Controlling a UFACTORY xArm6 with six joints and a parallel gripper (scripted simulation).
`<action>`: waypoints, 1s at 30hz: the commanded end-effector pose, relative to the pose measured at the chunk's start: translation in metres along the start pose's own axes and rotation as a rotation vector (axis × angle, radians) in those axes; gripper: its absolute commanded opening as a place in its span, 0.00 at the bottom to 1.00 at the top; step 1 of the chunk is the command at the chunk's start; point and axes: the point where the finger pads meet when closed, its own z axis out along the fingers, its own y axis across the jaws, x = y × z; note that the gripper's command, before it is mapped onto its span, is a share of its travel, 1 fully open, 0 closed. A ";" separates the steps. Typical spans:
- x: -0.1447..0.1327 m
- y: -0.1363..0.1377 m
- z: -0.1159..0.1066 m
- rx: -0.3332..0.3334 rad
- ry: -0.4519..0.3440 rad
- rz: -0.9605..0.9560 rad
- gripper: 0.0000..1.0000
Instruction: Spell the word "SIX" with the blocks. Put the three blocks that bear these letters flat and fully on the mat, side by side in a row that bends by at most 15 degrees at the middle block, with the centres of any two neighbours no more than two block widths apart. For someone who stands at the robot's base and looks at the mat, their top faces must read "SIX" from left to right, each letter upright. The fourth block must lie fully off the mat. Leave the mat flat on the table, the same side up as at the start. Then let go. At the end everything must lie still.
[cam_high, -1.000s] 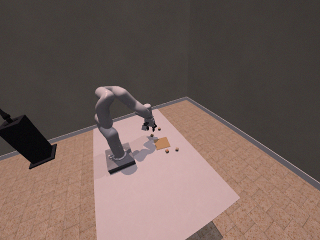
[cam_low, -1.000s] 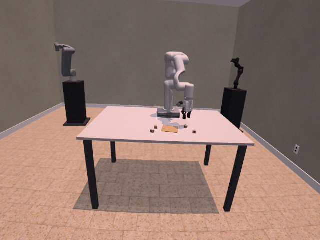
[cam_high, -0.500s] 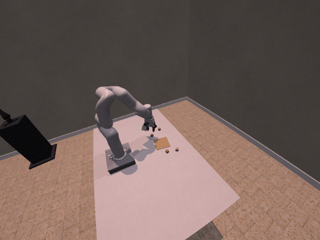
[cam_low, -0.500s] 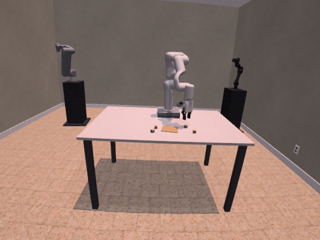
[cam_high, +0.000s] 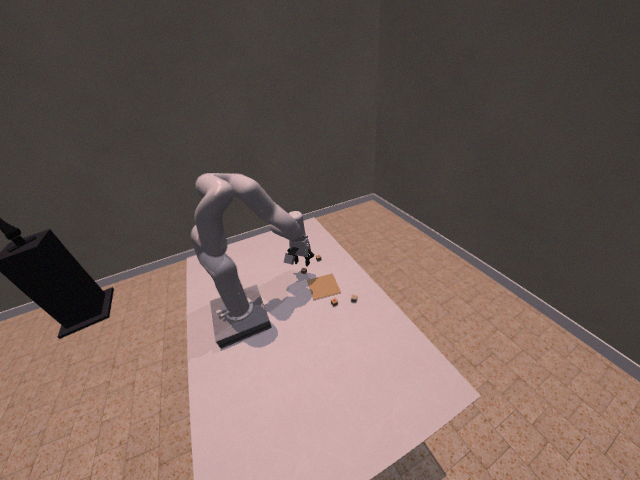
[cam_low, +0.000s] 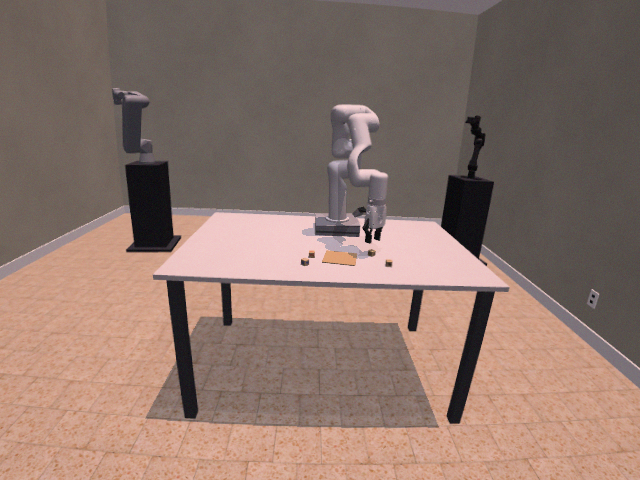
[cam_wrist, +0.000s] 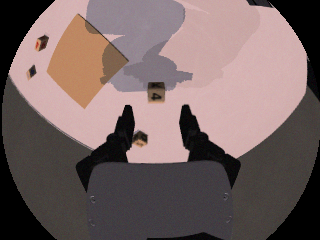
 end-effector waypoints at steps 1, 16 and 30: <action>-0.002 -0.001 0.004 0.002 -0.004 0.000 0.63; -0.002 -0.001 0.023 0.002 -0.004 0.000 0.63; -0.003 -0.001 0.031 0.002 -0.004 0.000 0.63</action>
